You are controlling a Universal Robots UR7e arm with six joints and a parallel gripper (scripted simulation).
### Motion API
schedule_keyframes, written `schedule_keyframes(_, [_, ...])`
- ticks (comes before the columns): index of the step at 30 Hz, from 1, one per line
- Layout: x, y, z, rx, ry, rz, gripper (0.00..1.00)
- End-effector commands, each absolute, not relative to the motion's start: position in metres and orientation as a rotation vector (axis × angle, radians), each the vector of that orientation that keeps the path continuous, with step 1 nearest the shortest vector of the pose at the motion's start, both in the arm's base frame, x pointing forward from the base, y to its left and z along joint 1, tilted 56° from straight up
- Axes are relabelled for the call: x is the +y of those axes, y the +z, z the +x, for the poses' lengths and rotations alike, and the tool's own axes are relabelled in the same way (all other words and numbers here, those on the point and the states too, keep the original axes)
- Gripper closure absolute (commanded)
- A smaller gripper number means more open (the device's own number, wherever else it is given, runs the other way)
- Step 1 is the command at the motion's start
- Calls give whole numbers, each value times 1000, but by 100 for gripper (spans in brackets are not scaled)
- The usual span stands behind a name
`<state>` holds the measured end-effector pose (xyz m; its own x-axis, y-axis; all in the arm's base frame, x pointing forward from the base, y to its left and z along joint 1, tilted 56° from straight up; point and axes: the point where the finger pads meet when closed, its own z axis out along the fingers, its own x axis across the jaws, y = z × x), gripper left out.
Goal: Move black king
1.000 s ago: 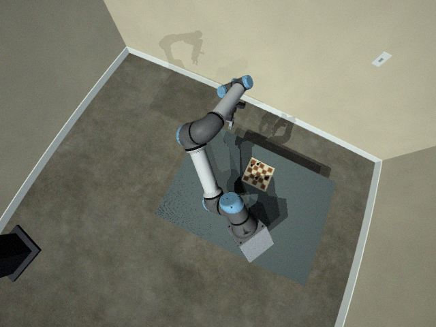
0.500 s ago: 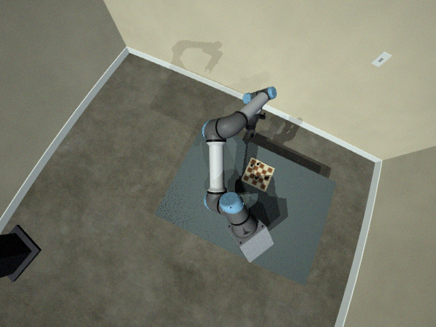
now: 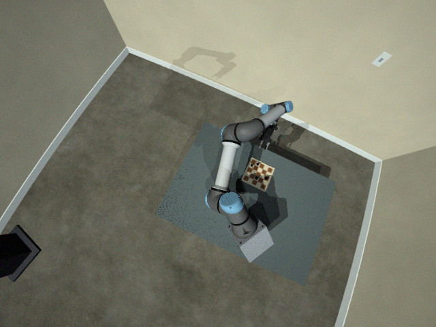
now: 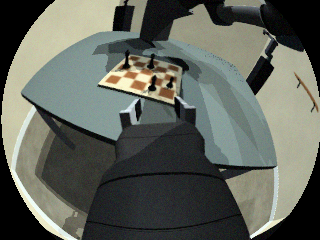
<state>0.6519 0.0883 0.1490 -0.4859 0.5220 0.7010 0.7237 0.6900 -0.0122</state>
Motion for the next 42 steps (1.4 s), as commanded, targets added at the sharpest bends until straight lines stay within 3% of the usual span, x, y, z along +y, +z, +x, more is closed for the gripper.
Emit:
schedule_keyframes(1, [75,119,653,-2102,-286,-1045,0])
schedule_keyframes(15, [60,80,652,-1979,-177,-1149,0])
schedule_keyframes(42, [59,78,651,-1970,-170,-1155,0])
